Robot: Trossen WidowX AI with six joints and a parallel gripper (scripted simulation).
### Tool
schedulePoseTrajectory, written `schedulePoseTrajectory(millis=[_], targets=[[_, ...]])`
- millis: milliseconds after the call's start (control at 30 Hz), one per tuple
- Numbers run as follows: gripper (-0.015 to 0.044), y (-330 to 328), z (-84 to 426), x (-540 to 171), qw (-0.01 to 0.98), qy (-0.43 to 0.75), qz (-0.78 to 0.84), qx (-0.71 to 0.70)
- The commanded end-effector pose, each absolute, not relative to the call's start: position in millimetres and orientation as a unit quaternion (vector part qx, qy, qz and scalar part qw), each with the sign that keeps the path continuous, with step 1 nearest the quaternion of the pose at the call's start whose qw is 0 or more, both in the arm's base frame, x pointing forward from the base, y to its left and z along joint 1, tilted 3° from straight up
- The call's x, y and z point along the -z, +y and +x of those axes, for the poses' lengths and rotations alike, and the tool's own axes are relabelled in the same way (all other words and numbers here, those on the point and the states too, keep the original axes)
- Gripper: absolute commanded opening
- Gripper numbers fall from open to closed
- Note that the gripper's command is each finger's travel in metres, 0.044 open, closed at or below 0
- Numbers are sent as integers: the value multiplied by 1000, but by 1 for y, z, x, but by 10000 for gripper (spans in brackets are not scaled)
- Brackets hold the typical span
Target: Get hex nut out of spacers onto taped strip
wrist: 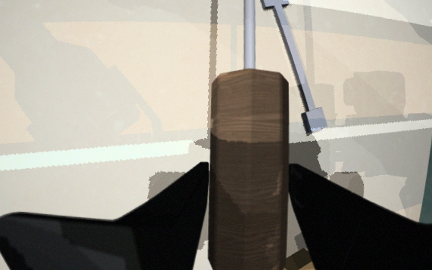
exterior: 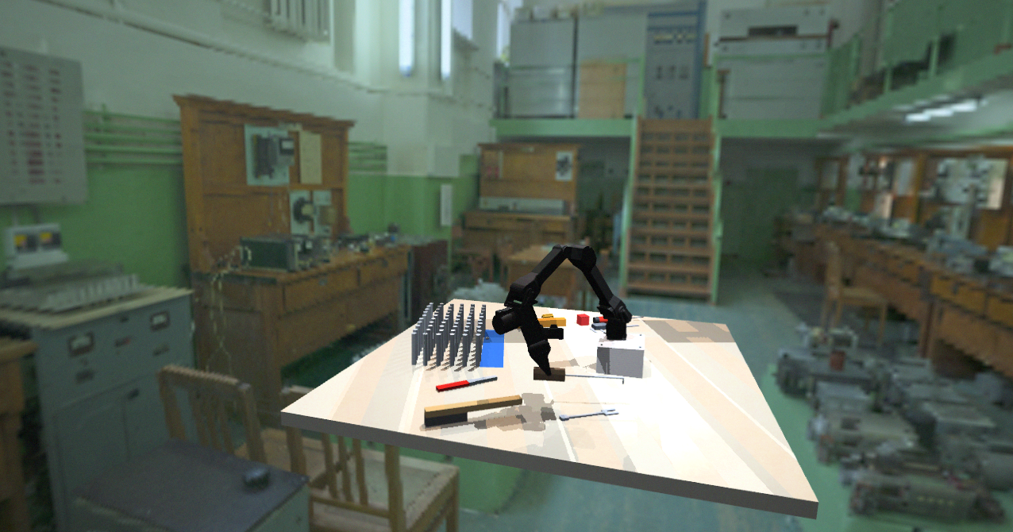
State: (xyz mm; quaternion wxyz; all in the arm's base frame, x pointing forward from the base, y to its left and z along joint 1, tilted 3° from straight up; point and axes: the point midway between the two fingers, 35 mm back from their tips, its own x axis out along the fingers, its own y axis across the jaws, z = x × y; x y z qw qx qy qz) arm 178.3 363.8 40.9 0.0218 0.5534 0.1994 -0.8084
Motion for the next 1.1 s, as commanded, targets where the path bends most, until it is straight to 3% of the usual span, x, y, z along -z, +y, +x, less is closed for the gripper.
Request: schedulePoseTrajectory(millis=[0,1067], targets=[[0,363,177,-33,23,199,549,811],[0,360,176,4,23,199,549,811]])
